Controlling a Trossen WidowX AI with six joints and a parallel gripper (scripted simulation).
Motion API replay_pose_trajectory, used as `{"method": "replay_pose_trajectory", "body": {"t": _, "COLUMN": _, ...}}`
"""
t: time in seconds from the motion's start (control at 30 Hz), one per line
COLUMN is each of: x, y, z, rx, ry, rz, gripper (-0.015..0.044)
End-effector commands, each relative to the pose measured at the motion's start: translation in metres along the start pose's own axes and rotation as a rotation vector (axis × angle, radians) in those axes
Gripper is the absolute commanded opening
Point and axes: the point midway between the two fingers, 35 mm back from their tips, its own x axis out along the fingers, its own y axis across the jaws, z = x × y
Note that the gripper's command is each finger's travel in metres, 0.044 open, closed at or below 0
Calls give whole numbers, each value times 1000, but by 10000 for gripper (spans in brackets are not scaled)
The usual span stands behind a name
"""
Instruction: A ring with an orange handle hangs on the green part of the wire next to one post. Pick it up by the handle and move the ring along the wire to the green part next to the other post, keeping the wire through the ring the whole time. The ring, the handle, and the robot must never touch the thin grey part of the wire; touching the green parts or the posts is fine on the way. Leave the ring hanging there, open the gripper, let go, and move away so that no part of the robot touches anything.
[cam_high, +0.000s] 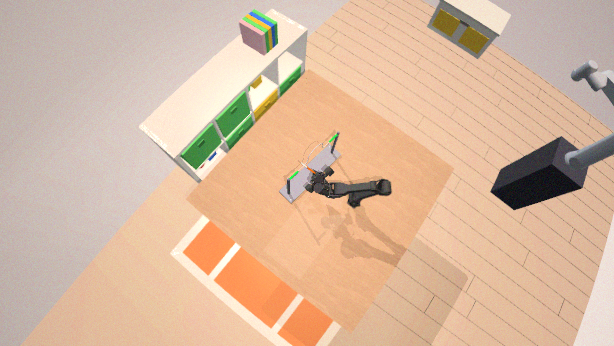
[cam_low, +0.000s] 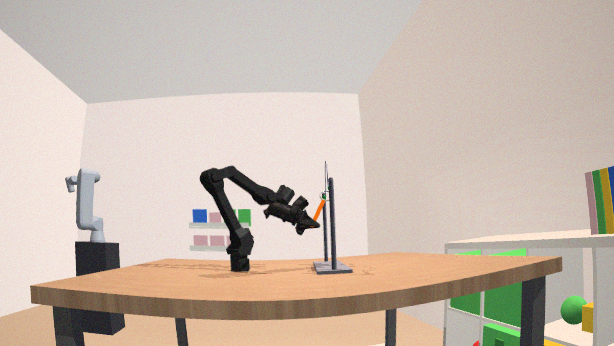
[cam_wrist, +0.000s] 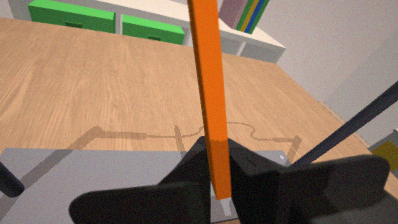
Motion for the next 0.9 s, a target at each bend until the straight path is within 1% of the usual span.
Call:
{"method": "replay_pose_trajectory", "body": {"t": 0.0, "x": -2, "y": 11, "z": 4, "rx": 76, "ry": 3, "rz": 36, "gripper": -150}}
{"method": "replay_pose_trajectory", "body": {"t": 0.5, "x": -12, "y": 51, "z": 12, "rx": 276, "ry": 26, "rz": 141, "gripper": -150}}
{"method": "replay_pose_trajectory", "body": {"t": 0.87, "x": -16, "y": 66, "z": 17, "rx": 323, "ry": 30, "rz": 164, "gripper": -150}}
